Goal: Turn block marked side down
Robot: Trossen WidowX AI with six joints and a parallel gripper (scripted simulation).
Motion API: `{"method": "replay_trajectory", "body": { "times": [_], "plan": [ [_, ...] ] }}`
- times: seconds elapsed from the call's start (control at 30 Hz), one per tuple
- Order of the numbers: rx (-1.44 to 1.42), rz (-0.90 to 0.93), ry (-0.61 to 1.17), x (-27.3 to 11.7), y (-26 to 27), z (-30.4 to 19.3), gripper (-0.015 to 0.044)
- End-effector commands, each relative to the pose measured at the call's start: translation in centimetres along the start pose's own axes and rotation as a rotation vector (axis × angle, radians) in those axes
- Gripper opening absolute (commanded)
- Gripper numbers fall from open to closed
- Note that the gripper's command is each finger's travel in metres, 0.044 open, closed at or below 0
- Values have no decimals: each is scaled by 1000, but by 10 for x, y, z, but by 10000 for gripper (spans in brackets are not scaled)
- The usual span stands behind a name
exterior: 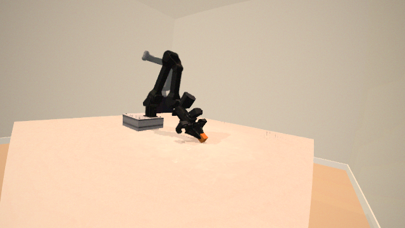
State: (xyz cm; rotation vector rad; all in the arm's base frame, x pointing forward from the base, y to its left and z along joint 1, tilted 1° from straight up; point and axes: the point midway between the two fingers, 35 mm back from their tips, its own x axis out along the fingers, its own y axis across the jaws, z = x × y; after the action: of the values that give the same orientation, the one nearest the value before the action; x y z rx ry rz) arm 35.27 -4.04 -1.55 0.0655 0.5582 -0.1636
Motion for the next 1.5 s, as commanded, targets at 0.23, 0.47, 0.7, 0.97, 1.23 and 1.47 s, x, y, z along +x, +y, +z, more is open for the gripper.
{"method": "replay_trajectory", "body": {
  "times": [0.23,0.47,0.7,0.97,1.23,1.47],
  "plan": [
    [-3,-5,-84,-11,-2,-5,0],
    [-3,-5,-86,-11,-2,-5,0],
    [-3,-5,-86,-11,-2,-5,0],
    [-3,-5,-86,-11,-2,-5,210],
    [-3,-5,-86,-11,-2,-5,420],
    [-3,-5,-86,-11,-2,-5,440]
  ]
}}
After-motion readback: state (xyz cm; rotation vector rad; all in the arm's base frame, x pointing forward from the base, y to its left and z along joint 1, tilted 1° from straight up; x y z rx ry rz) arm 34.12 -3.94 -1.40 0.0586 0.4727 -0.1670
